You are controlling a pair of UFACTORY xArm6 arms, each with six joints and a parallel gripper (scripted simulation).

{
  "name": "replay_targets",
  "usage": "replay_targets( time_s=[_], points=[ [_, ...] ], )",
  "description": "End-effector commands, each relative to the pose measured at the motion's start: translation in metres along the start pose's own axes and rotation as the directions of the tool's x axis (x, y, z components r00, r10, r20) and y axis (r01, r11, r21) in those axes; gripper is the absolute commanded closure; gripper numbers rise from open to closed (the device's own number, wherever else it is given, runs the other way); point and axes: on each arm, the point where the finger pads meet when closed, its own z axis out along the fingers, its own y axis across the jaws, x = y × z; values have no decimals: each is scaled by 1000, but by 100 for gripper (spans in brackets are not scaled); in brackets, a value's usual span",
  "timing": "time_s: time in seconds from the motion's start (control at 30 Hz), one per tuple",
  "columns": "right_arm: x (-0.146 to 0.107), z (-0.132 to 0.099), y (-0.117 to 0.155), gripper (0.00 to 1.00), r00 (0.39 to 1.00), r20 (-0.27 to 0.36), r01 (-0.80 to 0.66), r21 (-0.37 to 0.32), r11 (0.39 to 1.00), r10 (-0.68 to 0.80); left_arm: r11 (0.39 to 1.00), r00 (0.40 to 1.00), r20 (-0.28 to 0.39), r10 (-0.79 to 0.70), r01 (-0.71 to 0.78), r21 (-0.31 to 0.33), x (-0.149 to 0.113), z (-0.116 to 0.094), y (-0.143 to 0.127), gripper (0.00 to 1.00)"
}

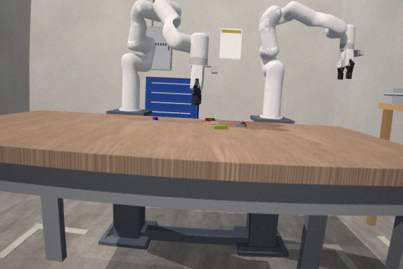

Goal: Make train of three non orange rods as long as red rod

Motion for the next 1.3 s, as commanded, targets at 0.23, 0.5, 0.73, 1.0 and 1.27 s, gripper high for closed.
replay_targets(
  time_s=[0.23, 0.5, 0.73, 1.0, 1.27],
  points=[
    [1, -2, 1, 0, 1000, -4, 0, -4, 1000, 0, 1000, 1000, -5, 0, 0, 0, 1, -2, 0, 0],
    [1, -2, 1, 0, 1000, -4, 0, -4, 1000, 0, 1000, 1000, -5, 0, 0, 0, 1, -2, 0, 0],
    [1, -2, 1, 0, 1000, -4, 0, -4, 1000, 0, 1000, 1000, -5, 0, 0, 0, 1, -2, 0, 0],
    [25, -4, 11, 0, 990, -5, -141, -3, 990, 141, 1000, 1000, -5, 0, 0, 0, 1, -2, 0, 0],
    [65, -6, 25, 0, 924, -6, -382, -1, 924, 382, 1000, 1000, -5, 0, 0, 0, 1, -2, 0, 0]
  ],
)
